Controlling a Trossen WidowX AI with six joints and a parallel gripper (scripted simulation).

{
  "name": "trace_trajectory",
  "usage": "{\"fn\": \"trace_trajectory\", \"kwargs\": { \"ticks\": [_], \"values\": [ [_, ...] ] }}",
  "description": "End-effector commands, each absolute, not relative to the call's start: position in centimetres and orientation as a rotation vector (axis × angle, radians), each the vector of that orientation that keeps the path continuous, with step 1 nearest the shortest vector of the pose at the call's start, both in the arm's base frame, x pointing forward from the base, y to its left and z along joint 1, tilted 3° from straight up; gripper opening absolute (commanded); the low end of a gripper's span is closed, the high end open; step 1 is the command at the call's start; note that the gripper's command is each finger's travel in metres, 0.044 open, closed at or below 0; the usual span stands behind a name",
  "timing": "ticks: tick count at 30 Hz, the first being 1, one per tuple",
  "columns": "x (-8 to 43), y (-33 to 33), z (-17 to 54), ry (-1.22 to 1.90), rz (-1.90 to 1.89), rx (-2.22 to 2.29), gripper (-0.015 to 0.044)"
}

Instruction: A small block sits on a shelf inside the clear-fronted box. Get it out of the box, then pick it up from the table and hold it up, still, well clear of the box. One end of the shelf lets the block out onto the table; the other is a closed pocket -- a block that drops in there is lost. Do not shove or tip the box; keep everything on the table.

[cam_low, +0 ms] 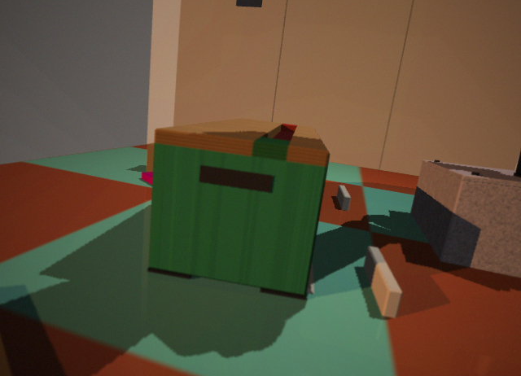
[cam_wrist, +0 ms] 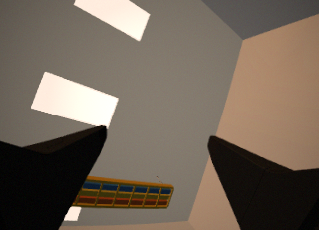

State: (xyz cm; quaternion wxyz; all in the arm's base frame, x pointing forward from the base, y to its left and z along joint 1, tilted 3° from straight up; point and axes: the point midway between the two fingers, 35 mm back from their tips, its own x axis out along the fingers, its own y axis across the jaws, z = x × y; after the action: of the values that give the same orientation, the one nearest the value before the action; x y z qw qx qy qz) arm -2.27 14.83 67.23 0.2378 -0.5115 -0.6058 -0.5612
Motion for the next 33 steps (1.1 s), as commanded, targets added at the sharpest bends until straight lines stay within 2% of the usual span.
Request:
{"fn": "trace_trajectory", "kwargs": {
  "ticks": [1,7,13,18,22,33],
  "values": [
    [-2.1,15.1,67.2,-1.67,-1.52,-1.405,0.04],
    [3.2,21.6,64.6,-1.866,-0.899,-1.498,0.04],
    [10.5,27.0,60.0,-1.777,-0.176,-1.517,0.04],
    [17.0,29.4,55.0,-1.491,0.332,-1.435,0.04],
    [21.0,30.0,51.4,-1.238,0.582,-1.34,0.04],
    [31.4,27.1,39.5,-0.361,0.921,-0.892,0.04]
  ]
}}
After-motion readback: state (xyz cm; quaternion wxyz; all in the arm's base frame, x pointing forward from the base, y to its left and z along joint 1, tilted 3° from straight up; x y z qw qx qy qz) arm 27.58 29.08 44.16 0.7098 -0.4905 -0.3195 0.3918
